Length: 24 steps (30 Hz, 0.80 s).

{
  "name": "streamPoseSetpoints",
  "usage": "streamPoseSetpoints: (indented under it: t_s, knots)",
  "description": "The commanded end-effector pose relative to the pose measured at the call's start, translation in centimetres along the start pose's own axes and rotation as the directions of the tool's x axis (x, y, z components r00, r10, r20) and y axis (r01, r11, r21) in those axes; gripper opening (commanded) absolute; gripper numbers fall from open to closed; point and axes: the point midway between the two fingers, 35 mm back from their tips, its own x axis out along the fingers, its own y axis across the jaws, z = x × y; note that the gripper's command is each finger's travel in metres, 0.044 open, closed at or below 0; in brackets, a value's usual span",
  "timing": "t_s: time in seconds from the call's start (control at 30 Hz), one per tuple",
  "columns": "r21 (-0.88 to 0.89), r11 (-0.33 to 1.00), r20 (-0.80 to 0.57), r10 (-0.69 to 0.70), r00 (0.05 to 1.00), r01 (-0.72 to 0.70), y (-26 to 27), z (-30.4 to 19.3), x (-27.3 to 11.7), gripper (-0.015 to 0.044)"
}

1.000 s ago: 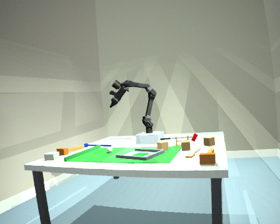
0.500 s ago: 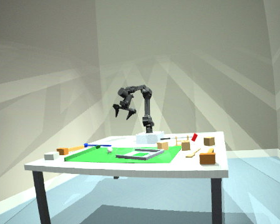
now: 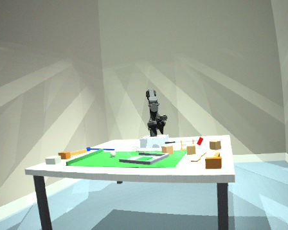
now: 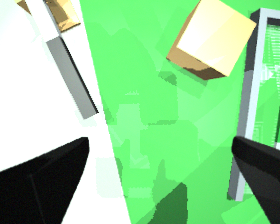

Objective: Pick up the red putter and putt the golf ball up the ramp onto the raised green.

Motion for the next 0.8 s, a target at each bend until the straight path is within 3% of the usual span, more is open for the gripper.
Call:
streamPoseSetpoints:
  t_s: [0.0,0.1,0.77]
  knots:
    - [-0.279,0.951,0.019,0.142,0.99,-0.131,5.1,2.9,3.0,0.044]
    - [-0.382,0.908,0.019,0.194,0.981,-0.172,7.2,3.8,3.9,0.044]
    - [-0.382,0.908,0.019,0.194,0.981,-0.173,7.4,2.6,8.4,0.044]
